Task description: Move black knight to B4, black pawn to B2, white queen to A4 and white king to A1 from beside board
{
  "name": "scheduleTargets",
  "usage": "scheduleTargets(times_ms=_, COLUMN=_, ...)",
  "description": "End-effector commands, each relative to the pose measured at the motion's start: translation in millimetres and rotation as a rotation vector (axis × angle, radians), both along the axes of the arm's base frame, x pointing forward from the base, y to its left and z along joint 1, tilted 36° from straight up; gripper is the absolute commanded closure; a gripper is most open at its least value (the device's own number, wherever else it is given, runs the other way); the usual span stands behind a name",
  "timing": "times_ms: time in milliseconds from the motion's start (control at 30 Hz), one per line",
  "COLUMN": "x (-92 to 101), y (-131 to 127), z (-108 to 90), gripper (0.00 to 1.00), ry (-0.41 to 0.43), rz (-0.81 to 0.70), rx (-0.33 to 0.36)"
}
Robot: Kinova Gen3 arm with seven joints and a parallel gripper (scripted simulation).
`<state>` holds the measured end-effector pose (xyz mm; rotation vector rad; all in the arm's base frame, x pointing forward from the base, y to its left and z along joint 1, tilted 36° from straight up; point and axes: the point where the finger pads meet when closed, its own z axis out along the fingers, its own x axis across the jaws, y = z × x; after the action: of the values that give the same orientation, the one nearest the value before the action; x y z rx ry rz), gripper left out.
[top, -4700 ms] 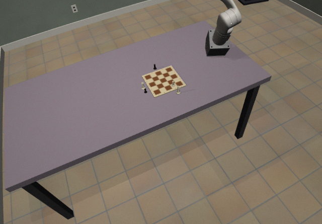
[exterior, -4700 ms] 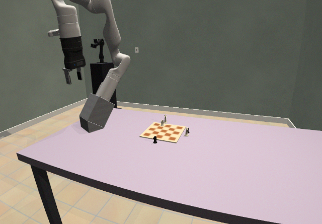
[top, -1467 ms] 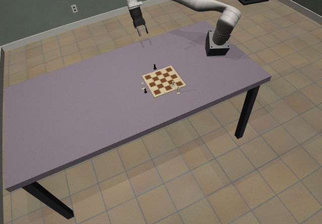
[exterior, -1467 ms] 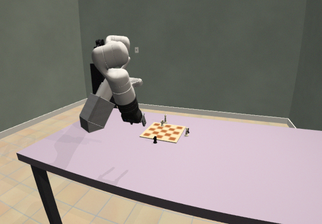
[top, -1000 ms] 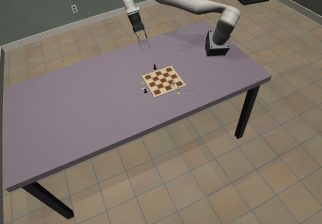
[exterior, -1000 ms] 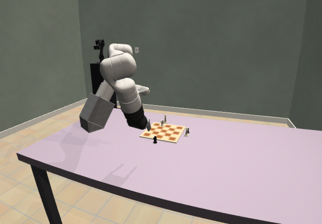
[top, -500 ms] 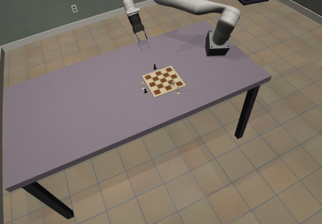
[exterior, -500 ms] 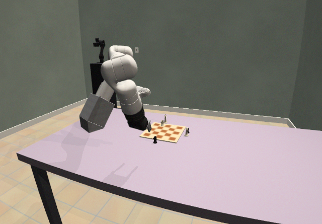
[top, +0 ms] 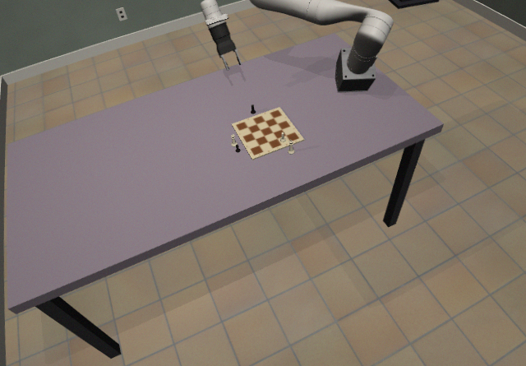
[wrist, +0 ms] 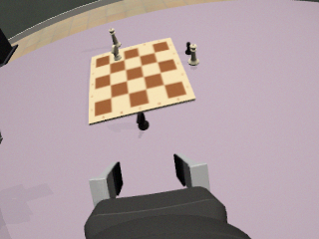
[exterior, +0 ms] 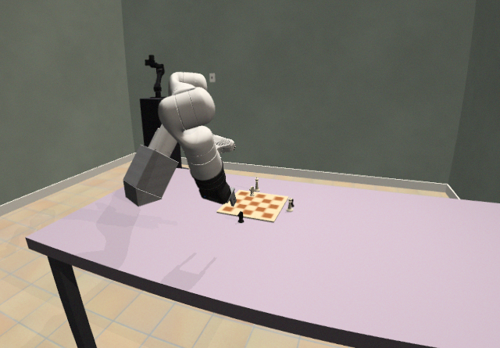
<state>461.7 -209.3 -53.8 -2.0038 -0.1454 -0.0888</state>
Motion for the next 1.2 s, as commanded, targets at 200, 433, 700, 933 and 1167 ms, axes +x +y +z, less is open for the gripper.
scheduleTargets(times_ms=200, x=3.1, y=5.1, z=2.3, gripper=0.0, ry=0.011, rz=-0.001, rx=0.013)
scheduleTargets(times_ms=433, x=3.9, y=6.2, z=2.3, gripper=0.0, ry=0.017, rz=-0.002, rx=0.014)
scheduleTargets(times_ms=700, x=4.4, y=7.2, z=2.3, gripper=0.0, ry=0.019, rz=-0.002, rx=0.015)
scheduleTargets(times_ms=933, x=4.4, y=7.4, z=2.5, gripper=0.0, ry=0.02, rz=-0.002, rx=0.015)
scheduleTargets(times_ms=1167, x=4.4, y=7.4, z=2.5, gripper=0.0, ry=0.02, rz=-0.002, rx=0.015)
